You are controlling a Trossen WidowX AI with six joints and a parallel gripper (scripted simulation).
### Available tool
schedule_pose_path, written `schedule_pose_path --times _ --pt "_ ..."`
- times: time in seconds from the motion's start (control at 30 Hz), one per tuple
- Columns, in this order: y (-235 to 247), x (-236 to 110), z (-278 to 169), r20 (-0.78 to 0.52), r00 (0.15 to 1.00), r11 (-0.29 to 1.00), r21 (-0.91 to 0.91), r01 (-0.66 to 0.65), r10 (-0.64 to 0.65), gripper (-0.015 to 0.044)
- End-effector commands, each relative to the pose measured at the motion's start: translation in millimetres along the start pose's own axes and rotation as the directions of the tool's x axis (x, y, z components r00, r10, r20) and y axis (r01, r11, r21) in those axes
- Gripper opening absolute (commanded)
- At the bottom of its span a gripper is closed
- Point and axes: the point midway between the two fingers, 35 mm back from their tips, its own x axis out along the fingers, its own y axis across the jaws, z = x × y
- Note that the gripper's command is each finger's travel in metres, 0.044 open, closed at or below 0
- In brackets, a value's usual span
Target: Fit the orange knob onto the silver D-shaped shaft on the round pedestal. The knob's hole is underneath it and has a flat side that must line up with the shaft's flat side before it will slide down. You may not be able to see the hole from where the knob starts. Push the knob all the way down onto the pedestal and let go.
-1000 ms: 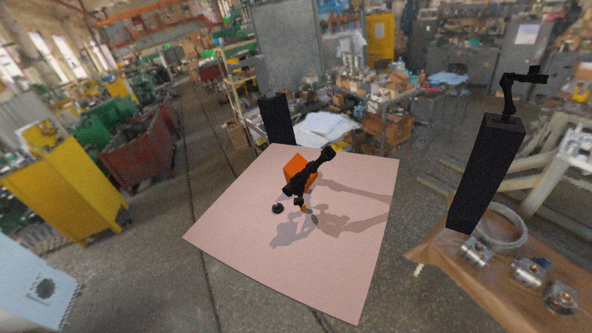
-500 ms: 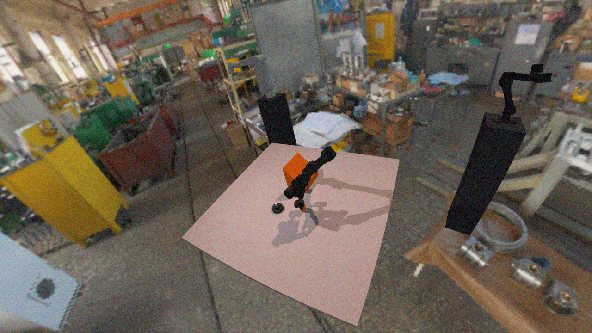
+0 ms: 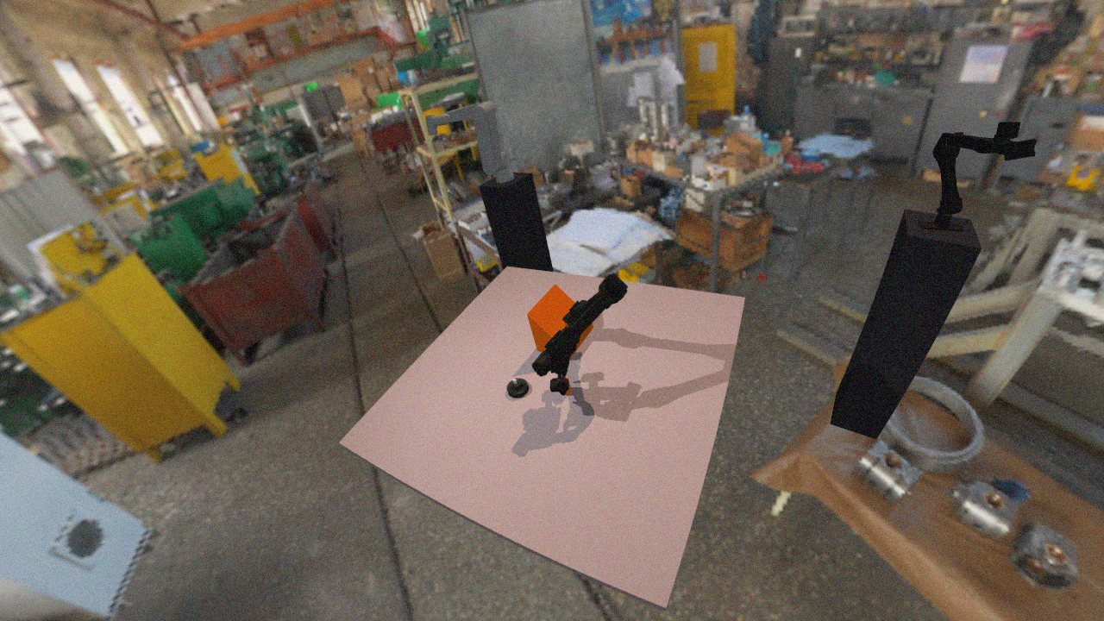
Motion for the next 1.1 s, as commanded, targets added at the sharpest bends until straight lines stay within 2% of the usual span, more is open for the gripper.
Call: schedule_pose_path --times 0.0,0.43,0.8,0.97,1.07 --pt "-2.4 10.5 -0.1 -0.008 1.0 1.0 0.01 0.007 -0.007 0.044" --pt "-3.6 28.2 -2.0 -0.011 1.0 1.0 0.011 0.006 -0.006 0.044" --pt "-3.6 28.2 -2.0 -0.011 1.0 1.0 0.011 0.006 -0.006 0.0151" --pt "-3.6 28.2 -2.0 -0.011 1.0 1.0 0.011 0.006 -0.006 0.0118" --pt "-3.2 26.4 -1.5 -0.011 1.0 1.0 0.011 0.006 -0.006 0.0039"
